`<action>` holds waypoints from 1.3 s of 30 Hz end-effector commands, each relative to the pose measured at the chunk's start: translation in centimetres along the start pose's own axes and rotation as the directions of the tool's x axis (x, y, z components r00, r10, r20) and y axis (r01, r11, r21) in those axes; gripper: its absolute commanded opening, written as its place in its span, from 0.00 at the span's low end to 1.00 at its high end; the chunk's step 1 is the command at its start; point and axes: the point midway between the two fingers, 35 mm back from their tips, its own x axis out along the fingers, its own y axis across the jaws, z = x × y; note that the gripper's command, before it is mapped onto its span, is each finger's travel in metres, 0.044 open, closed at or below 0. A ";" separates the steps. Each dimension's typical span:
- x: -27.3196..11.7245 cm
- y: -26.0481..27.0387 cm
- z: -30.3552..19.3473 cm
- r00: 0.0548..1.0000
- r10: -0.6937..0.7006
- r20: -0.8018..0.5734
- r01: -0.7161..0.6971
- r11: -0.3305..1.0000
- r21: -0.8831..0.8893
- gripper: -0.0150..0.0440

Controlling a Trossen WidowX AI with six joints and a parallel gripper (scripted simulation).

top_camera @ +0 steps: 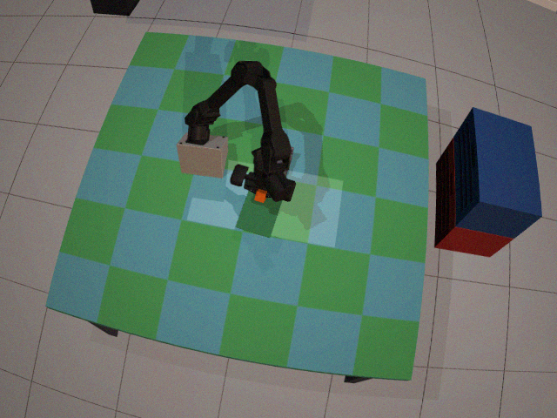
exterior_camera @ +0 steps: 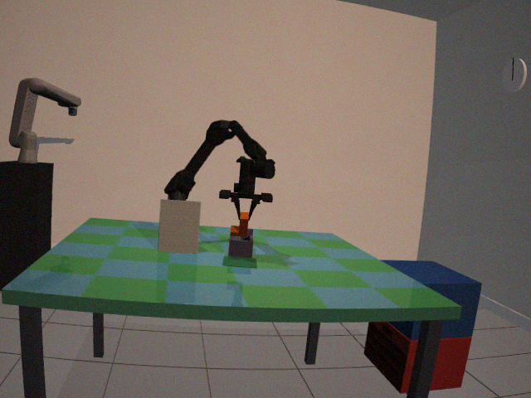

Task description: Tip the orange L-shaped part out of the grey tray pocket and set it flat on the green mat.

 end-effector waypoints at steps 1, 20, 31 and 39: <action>0.1 0.2 -1.5 1.000 0.004 -0.002 -0.004 1.000 -0.004 0.25; 2.2 0.2 -1.6 1.000 0.004 -0.001 -0.004 1.000 -0.004 0.25; 3.9 0.2 -1.6 1.000 0.004 -0.001 -0.004 1.000 -0.004 0.25; 5.2 0.2 -1.6 1.000 0.004 0.000 -0.004 1.000 -0.004 0.25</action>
